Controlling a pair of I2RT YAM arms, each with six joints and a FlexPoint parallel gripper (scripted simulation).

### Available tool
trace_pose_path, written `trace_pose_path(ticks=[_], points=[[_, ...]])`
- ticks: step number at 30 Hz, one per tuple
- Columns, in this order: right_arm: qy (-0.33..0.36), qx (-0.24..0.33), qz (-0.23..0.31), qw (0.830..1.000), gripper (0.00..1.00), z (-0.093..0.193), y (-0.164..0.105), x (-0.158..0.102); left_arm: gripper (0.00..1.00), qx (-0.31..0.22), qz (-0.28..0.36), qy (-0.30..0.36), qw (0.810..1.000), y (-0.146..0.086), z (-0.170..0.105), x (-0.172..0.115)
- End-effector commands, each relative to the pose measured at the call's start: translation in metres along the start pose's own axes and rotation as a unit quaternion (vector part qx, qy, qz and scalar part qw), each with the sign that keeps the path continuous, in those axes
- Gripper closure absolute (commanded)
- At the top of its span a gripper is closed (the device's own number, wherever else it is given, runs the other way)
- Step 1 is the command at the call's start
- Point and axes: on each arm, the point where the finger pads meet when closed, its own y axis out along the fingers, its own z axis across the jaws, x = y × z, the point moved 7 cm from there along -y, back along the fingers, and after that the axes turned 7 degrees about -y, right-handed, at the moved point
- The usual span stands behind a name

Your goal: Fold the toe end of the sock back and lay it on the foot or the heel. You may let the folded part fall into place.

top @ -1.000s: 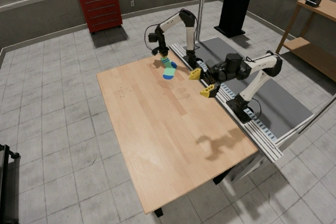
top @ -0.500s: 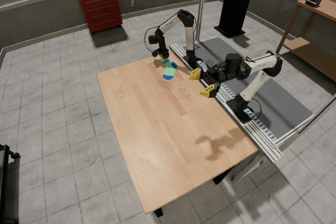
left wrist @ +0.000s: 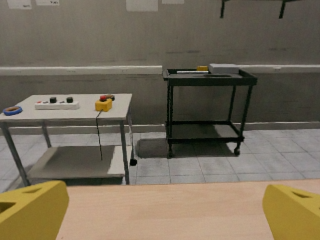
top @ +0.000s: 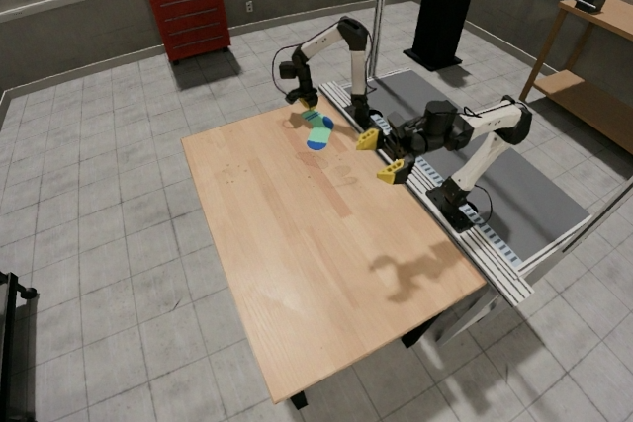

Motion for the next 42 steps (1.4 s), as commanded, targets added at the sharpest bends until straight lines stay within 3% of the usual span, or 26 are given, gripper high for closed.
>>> trace_pose_path(ticks=[1, 8, 10, 13, 15, 19, 26, 31, 42], points=[[0.001, -0.006, -0.001, 1.0, 0.61, 0.006, -0.023, 0.0, 0.0, 0.0, -0.008, -0.001, 1.0, -0.002, 0.0, 0.005], [-0.002, -0.004, 0.001, 1.0, 0.61, 0.013, -0.045, 0.001, 0.0, 0.0, -0.008, -0.001, 1.0, -0.002, 0.0, 0.005], [0.0, 0.002, 0.006, 1.0, 0.61, 0.008, -0.028, 0.001, 0.0, 0.0, -0.008, -0.001, 1.0, -0.002, 0.0, 0.005], [0.001, 0.01, 0.011, 1.0, 0.61, 0.012, -0.025, -0.002, 0.0, 0.0, -0.008, -0.001, 1.0, -0.002, 0.0, 0.005], [-0.005, -0.034, -0.026, 0.999, 0.61, 0.007, -0.043, 0.01, 0.0, 0.0, -0.008, -0.001, 1.0, -0.002, 0.0, 0.005], [0.006, -0.08, -0.047, 0.996, 0.61, 0.005, -0.04, 0.022, 0.0, 0.0, -0.008, -0.001, 1.0, -0.002, 0.0, 0.005], [0.007, -0.172, -0.127, 0.977, 0.61, 0.008, -0.06, 0.057, 0.0, 0.0, -0.008, -0.001, 1.0, -0.002, 0.0, 0.005], [0.005, -0.196, -0.157, 0.968, 0.61, 0.012, -0.067, 0.07, 0.0, 0.0, -0.008, -0.001, 1.0, -0.002, 0.0, 0.005], [-0.007, -0.263, -0.295, 0.919, 0.61, 0.041, -0.109, 0.11, 0.0, 0.0, -0.008, -0.001, 1.0, -0.002, 0.0, 0.005]])
